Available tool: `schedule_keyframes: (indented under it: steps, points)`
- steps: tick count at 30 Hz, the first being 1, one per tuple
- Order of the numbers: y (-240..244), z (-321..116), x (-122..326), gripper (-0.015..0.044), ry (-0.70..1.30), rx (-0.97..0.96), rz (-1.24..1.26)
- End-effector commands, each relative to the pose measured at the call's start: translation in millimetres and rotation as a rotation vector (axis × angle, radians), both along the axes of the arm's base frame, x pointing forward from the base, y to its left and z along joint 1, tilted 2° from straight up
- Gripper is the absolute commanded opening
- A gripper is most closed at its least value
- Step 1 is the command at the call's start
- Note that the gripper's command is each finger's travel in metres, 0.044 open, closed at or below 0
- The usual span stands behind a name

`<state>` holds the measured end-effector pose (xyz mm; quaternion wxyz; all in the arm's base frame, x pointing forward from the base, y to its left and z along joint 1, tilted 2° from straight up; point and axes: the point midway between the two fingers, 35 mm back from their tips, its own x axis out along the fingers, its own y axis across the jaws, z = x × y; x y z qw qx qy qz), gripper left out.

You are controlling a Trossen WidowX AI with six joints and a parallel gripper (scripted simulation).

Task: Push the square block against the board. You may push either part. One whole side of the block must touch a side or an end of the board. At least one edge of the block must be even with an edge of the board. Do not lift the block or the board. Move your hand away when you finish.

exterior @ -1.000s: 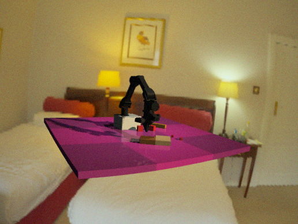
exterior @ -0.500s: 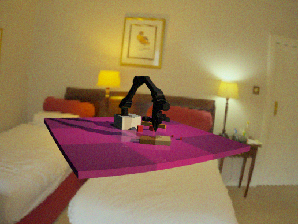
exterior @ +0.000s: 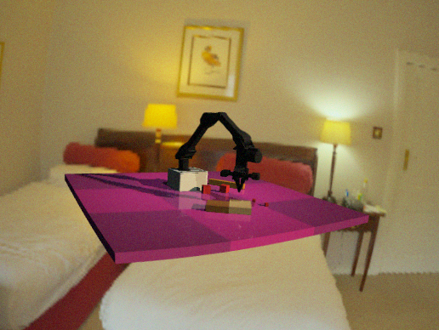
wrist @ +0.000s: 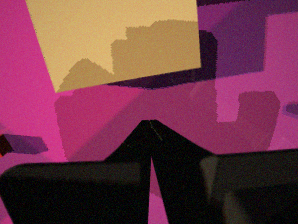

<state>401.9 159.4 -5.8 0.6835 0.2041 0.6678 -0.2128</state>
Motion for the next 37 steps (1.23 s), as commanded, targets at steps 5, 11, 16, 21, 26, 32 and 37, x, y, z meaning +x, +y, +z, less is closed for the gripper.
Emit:
schedule_keyframes:
  steps: [5,11,16,21,26,32,37]
  points:
    - [5,-7,-4,0.0000,0.012,-0.001,-0.054]
    - [4,-59,-4,0.0000,0.012,-0.001,-0.054]
    - [3,-59,-3,0.0000,0.012,-0.001,-0.054]
    - [0,-59,2,0.0000,0.011,-0.001,-0.054]
    - [-5,-58,9,0.0000,0.011,-0.002,-0.054]
    - [-10,-58,15,0.0000,0.010,-0.002,-0.054]
    - [-6,-58,11,0.0000,0.011,-0.002,-0.054]
